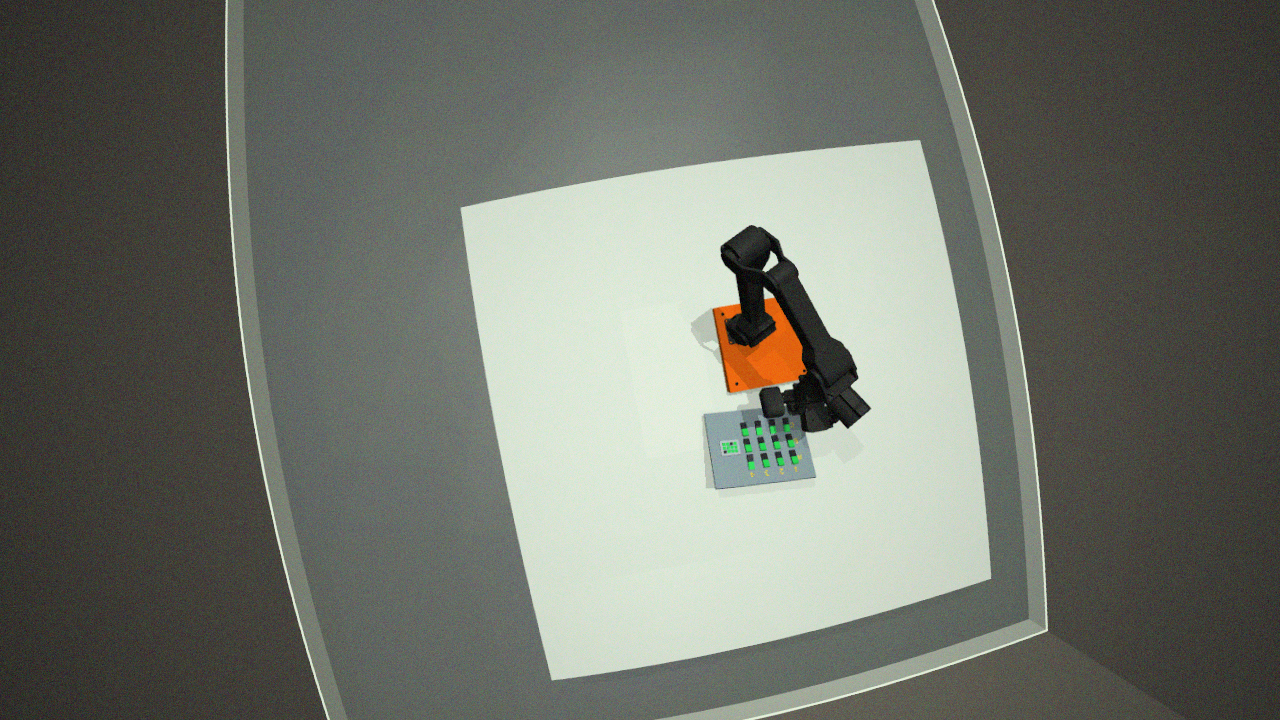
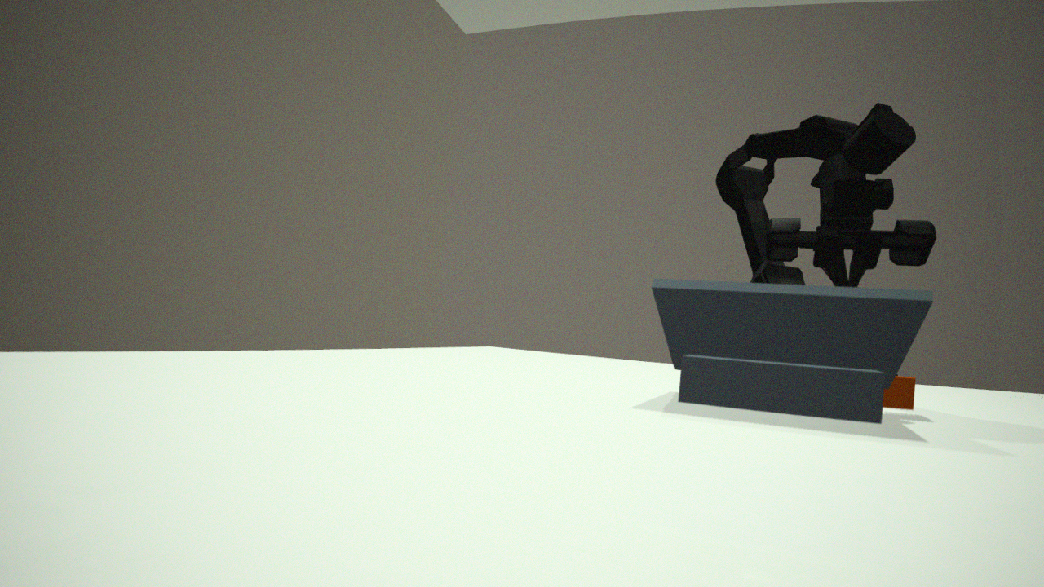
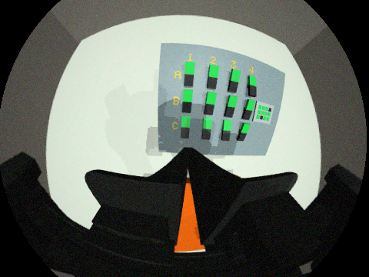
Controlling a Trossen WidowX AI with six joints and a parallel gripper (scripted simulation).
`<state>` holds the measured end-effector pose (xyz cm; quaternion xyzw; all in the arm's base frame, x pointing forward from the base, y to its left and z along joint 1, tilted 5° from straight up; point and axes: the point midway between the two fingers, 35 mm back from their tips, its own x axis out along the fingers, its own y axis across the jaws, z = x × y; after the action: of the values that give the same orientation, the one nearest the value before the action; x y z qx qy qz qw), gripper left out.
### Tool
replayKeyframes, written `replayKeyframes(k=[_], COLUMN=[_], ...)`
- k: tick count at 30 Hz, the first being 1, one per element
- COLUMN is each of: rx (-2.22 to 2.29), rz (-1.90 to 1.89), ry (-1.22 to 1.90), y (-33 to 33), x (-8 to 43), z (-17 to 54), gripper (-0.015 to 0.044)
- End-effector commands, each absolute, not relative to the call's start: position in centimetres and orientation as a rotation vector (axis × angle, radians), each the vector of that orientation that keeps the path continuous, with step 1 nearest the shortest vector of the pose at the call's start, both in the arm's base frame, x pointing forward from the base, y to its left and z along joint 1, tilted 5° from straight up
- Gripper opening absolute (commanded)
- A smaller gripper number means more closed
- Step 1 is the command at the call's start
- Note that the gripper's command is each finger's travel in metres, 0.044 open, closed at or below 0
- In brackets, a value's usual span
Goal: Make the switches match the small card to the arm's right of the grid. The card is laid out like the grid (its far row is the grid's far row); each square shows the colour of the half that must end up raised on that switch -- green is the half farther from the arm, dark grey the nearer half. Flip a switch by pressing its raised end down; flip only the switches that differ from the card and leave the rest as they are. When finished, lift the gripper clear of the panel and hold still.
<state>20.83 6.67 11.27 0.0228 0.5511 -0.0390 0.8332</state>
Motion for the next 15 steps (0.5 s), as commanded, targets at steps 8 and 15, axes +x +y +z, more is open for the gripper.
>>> replayKeyframes(k=[8,15], rx=[0.052,0.052], rz=[-0.094,-0.094], ry=[1.133,1.132], y=[6.7,6.6], x=[21.9,22.4], z=[8.0,7.0], gripper=[0.0,0.0])
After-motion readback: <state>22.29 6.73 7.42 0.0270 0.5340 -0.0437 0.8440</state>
